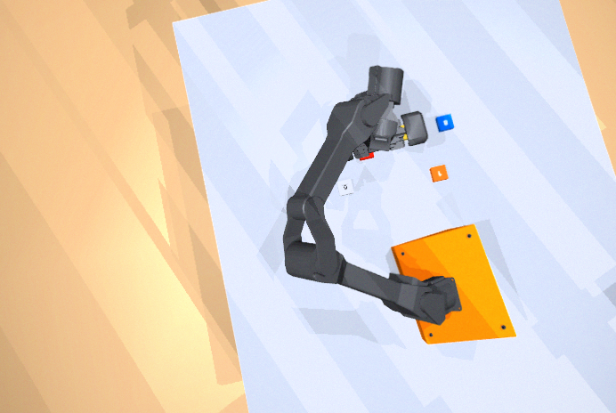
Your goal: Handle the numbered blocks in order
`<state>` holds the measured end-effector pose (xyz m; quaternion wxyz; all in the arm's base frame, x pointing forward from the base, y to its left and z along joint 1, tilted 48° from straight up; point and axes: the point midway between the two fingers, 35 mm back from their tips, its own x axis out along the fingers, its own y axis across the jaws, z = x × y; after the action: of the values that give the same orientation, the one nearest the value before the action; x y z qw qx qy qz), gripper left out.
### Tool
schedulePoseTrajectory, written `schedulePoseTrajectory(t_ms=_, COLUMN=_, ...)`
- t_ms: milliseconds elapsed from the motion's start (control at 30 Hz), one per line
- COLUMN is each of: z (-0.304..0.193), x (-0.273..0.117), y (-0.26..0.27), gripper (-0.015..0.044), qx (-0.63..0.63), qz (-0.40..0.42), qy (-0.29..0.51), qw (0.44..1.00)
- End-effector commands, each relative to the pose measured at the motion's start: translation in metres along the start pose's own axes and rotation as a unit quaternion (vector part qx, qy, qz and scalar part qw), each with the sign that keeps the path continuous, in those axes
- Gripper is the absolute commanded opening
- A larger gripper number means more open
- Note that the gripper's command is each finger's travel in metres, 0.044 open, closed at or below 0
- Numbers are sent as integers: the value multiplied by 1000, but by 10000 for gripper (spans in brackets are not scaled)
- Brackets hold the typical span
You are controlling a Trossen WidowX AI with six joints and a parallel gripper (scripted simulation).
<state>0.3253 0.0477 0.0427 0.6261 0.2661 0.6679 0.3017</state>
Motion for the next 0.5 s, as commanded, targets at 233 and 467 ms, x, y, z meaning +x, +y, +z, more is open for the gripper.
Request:
schedulePoseTrajectory(t_ms=233, z=-2, x=77, y=7, gripper=400, qx=2, qz=7, qy=4, qw=1000)
schedulePoseTrajectory(t_ms=467, z=-2, x=85, y=7, gripper=400, qx=2, qz=6, qy=4, qw=1000)
